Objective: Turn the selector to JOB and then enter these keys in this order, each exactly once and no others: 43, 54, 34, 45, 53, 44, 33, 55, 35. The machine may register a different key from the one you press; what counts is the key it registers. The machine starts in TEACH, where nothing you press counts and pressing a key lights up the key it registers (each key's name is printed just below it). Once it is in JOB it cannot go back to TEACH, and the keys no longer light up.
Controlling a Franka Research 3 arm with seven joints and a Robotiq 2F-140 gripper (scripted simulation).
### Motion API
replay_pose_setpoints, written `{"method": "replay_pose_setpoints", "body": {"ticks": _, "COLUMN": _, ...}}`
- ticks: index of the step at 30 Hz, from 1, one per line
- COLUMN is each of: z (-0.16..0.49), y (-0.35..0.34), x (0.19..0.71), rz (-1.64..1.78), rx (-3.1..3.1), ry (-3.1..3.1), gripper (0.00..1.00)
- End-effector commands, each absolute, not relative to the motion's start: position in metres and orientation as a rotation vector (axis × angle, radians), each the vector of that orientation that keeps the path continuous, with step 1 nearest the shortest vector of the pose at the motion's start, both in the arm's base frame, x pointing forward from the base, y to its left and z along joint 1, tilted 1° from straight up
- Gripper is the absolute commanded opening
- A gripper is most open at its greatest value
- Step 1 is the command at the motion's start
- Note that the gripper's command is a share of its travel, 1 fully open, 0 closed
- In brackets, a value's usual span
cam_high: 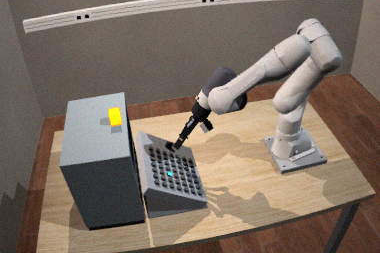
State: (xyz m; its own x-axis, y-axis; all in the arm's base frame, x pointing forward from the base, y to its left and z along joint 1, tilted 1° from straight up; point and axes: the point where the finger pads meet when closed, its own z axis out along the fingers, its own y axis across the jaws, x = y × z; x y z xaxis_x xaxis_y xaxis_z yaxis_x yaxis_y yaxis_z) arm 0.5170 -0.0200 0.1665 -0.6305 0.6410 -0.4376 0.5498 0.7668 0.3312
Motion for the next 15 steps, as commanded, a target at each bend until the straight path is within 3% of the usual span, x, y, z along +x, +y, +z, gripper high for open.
{"method": "replay_pose_setpoints", "body": {"ticks": 1, "z": 0.168, "y": -0.026, "x": 0.517, "rz": 0.186, "rx": 0.675, "ry": 2.455, "gripper": 0.1}}
{"method": "replay_pose_setpoints", "body": {"ticks": 15, "z": 0.171, "y": -0.046, "x": 0.516, "rz": 0.11, "rx": 0.432, "ry": 2.502, "gripper": 0.1}}
